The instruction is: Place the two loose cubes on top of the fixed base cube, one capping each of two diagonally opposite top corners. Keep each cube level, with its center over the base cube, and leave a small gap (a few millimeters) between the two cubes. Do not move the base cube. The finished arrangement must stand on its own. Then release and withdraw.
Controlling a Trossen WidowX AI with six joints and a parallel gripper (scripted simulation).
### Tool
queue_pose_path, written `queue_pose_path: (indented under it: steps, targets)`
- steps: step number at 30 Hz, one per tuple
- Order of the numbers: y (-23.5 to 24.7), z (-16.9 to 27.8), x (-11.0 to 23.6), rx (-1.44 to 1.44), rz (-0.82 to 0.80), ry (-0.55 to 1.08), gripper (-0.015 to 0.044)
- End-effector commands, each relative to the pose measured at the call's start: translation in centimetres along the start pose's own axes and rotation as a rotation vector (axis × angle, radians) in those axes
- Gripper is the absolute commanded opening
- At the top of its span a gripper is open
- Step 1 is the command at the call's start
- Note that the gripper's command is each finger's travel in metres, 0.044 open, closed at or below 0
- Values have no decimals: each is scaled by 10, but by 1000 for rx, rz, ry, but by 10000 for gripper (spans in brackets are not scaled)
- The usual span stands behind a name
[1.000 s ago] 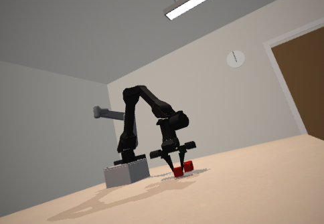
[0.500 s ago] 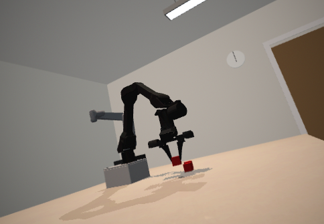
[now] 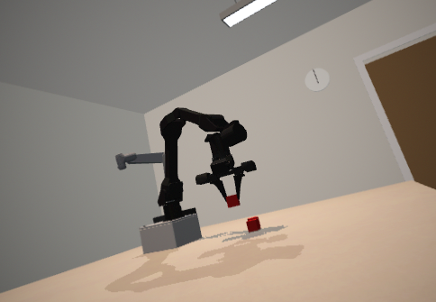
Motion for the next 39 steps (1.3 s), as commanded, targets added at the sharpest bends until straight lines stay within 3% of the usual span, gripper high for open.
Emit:
queue_pose_path:
  steps: [1,39]
  targets:
    - [-1,1,14,1,0,-4,105]
    - [21,105,-4,563,-4,6,105]
Point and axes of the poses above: the point midway between the two fingers, 35 mm back from their tips, its own x axis back along the fingers, its own y axis across the jaws, z = x × y, the point moved 3 cm from there along x, back along the fingers, and after that the axes turned 1 degree about -x, right-handed, at the moved point
